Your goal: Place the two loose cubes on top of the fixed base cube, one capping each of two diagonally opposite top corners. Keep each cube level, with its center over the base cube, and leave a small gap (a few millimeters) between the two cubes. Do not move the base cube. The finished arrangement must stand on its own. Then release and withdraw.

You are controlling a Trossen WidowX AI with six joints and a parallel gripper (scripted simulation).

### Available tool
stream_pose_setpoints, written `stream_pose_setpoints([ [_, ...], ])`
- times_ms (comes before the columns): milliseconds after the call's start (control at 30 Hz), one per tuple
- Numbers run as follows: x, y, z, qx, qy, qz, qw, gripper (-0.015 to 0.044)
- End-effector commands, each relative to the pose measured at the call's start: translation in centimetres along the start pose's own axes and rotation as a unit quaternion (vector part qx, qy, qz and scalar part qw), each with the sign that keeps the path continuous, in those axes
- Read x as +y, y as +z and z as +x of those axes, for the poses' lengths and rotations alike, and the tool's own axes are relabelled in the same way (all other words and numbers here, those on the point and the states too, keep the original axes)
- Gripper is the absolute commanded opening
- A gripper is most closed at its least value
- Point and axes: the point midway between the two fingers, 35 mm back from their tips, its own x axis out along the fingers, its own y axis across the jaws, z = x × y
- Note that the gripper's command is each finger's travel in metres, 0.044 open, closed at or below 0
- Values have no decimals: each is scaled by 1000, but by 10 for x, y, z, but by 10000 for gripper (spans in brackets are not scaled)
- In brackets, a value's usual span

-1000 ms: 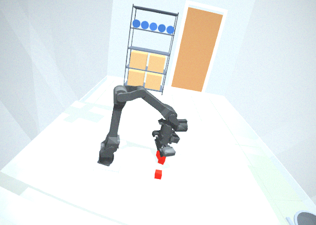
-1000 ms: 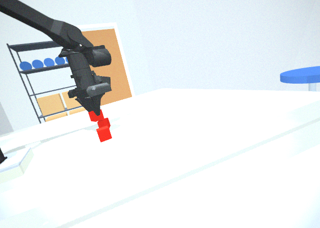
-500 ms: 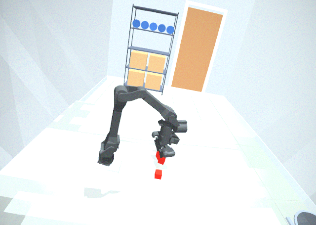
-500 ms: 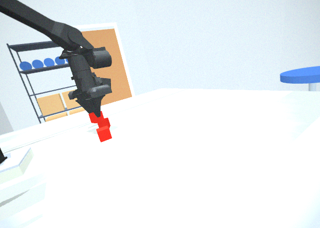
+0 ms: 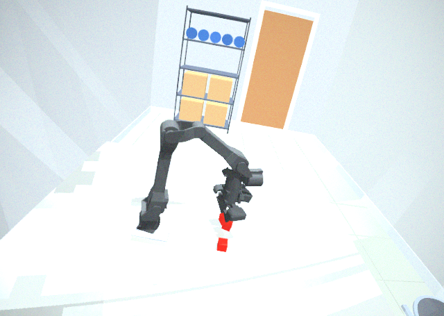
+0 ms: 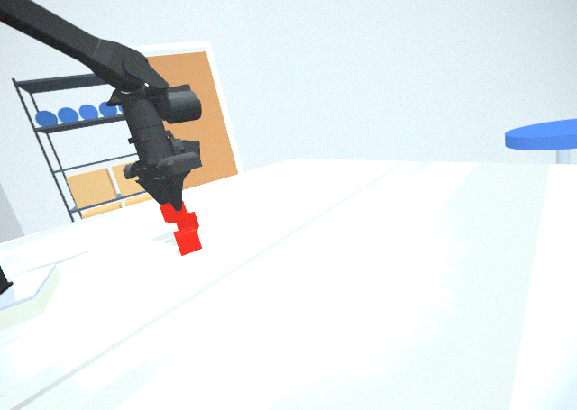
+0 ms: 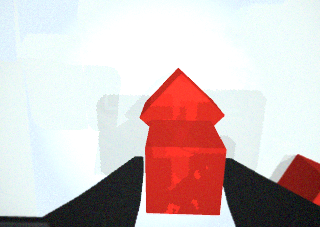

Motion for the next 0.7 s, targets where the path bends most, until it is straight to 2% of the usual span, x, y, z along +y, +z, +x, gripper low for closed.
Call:
stream_pose_setpoints([
  [0, -1, 0, 0, 0, -3, -2, 1000, 205],
  [667, 0, 0, -29, 0, 0, 0, 1000, 205],
])
